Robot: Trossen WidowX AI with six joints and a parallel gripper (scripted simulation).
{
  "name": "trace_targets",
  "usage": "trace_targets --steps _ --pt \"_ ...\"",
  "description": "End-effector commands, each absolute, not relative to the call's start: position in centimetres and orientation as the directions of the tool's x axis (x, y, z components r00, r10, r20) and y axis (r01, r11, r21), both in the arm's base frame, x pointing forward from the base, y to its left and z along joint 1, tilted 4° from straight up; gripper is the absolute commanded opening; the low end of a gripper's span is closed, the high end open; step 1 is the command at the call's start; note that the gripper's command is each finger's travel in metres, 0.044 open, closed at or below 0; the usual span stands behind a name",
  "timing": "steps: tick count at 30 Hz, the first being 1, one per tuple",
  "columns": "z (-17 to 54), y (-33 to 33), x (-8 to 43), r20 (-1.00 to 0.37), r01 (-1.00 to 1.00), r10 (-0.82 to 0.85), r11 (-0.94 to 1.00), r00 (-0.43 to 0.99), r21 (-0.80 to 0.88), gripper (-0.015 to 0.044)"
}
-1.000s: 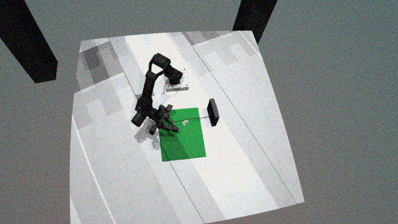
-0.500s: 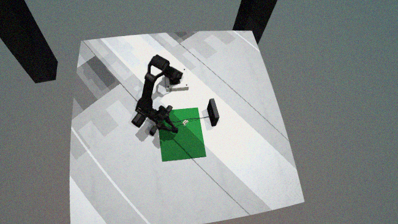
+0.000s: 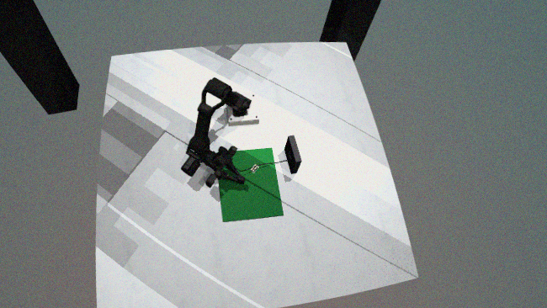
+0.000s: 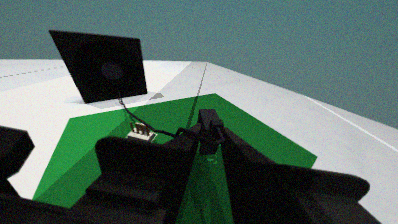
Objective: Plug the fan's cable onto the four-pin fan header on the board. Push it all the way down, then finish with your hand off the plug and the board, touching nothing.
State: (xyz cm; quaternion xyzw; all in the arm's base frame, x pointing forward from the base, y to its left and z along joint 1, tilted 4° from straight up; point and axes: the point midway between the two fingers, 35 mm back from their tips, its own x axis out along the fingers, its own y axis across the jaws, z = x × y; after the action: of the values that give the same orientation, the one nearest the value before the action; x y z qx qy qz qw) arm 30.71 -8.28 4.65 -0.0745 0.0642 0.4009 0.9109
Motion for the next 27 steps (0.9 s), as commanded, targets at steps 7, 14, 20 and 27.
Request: trace_targets --steps 7,14,20,27 --pt "3.7 -8.2 30.7 -0.176 -0.740 0.722 0.668 0.669 -0.075 0.0000" --pt "3.2 -8.2 30.7 -0.176 -0.740 0.722 0.668 0.669 -0.075 0.0000" --pt "2.8 -8.2 30.7 -0.176 -0.740 0.722 0.668 0.669 -0.075 0.0000" --pt "2.3 -8.2 30.7 -0.176 -0.740 0.722 0.668 0.669 -0.075 0.0000"
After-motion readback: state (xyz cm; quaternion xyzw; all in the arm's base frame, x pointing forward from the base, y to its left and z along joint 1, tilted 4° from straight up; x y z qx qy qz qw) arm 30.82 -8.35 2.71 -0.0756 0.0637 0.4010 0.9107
